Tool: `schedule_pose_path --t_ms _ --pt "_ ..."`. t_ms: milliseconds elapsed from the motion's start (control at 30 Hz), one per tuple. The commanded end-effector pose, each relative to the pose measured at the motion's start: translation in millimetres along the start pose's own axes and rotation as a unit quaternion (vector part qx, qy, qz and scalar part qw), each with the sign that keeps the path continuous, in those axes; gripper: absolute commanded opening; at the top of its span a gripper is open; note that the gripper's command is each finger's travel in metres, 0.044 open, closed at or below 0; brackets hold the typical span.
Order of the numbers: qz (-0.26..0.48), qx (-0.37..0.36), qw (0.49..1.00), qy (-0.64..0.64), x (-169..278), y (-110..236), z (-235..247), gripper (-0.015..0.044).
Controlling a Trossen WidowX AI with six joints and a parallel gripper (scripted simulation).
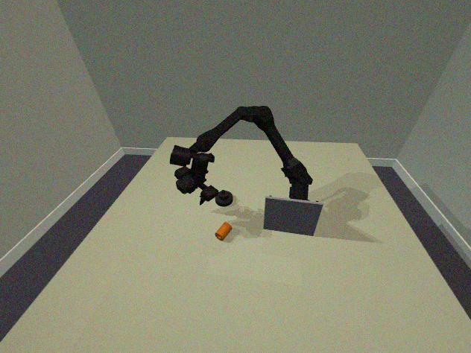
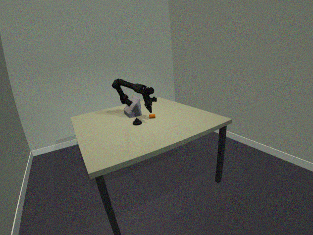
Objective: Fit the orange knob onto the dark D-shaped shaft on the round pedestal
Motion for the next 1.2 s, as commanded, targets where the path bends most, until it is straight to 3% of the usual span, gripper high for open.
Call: schedule_pose_path --t_ms 0,200,1167 --pt "0.015 -0.072 0.997 0.026 -36.4 -5.6 60.1 0.0440" --pt "0.076 -0.134 0.988 0.025 -64.6 -4.6 133.6 0.0440" --pt "0.078 -0.134 0.988 0.025 -56.9 -48.9 148.1 0.0440"
Point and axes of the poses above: the point midway between the two fingers, 35 mm back from their tips, its own y axis back along the fingers, its own z axis across the jaws, x = y × z, the point moved 3 cm from there along y, back along the fingers, and after that the axes turned 14 degrees about y, right-handed, at the moved point
